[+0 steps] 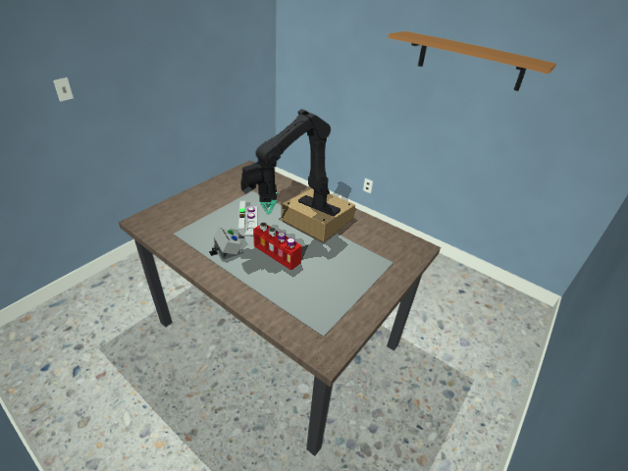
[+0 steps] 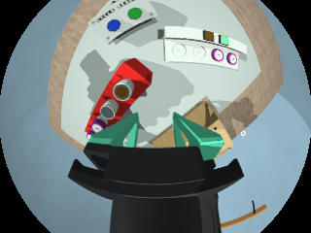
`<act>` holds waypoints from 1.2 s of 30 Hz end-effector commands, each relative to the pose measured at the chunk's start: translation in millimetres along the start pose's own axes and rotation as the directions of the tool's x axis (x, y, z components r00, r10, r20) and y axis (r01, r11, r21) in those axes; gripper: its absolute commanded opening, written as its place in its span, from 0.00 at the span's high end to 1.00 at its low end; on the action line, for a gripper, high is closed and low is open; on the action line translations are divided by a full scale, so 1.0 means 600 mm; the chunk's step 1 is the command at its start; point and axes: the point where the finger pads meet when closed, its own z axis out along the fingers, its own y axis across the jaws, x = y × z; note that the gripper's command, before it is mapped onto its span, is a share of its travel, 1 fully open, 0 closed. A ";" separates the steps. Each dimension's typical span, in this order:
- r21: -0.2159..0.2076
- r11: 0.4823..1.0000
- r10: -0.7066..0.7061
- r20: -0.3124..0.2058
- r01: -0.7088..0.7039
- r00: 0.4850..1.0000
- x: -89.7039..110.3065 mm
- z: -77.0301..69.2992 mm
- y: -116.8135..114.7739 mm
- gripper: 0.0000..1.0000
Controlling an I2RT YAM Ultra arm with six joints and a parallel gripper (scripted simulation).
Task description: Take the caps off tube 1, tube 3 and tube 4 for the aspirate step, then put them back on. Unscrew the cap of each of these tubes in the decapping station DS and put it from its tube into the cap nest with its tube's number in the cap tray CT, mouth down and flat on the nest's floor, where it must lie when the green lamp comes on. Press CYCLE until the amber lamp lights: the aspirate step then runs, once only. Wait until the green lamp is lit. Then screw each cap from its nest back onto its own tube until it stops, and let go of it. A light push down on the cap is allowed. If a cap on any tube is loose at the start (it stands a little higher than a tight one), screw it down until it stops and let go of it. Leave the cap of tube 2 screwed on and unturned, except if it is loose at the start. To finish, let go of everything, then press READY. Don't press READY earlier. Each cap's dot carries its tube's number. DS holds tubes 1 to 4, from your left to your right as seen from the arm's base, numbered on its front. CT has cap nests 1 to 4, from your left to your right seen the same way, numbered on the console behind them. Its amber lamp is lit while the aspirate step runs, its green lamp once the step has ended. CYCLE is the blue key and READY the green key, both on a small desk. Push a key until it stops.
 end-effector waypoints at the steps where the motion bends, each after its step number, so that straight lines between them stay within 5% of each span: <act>1: 0.002 0.998 -0.065 0.023 0.065 0.998 -0.024 -0.008 -0.035 0.53; 22: 0.007 0.998 -0.064 0.025 0.064 0.998 -0.157 -0.012 -0.262 0.53; 36: 0.007 0.998 -0.064 0.025 0.064 0.998 -0.157 -0.004 -0.262 0.53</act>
